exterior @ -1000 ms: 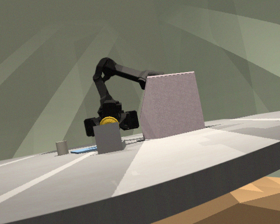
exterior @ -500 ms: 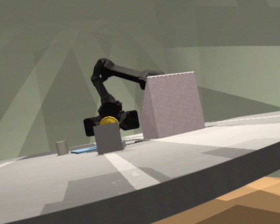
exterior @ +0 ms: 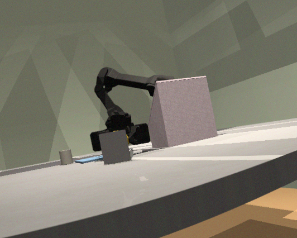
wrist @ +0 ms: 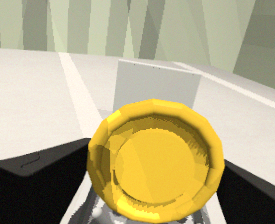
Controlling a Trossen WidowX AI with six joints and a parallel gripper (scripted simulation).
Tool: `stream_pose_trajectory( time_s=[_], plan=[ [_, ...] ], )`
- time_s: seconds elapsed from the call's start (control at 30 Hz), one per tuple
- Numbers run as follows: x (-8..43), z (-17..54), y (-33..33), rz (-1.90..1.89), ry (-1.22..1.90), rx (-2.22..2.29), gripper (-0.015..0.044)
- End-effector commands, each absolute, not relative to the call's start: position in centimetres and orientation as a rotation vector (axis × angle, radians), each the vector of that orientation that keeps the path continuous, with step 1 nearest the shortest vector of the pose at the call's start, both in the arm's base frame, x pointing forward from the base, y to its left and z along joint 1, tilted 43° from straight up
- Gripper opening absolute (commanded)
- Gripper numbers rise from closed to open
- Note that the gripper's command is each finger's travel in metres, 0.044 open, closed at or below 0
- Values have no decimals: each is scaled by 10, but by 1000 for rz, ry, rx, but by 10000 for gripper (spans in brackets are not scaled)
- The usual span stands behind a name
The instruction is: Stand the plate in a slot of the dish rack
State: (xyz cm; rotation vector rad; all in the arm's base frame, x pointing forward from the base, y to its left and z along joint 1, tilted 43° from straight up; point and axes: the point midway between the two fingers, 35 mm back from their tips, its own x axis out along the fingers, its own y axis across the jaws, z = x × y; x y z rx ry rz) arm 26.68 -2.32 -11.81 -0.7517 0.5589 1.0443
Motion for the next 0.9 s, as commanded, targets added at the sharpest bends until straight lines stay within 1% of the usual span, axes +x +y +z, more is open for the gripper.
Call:
stream_pose_trajectory(
  time_s=[0.0, 0.3, 0.8, 0.87],
  plan=[
    [267, -117, -23, 1044, 559, -752, 0],
    [267, -117, -23, 1044, 559, -752, 0],
    [267, -118, -23, 1046, 557, -754, 394],
    [267, -118, -23, 1046, 557, -754, 400]
  ],
)
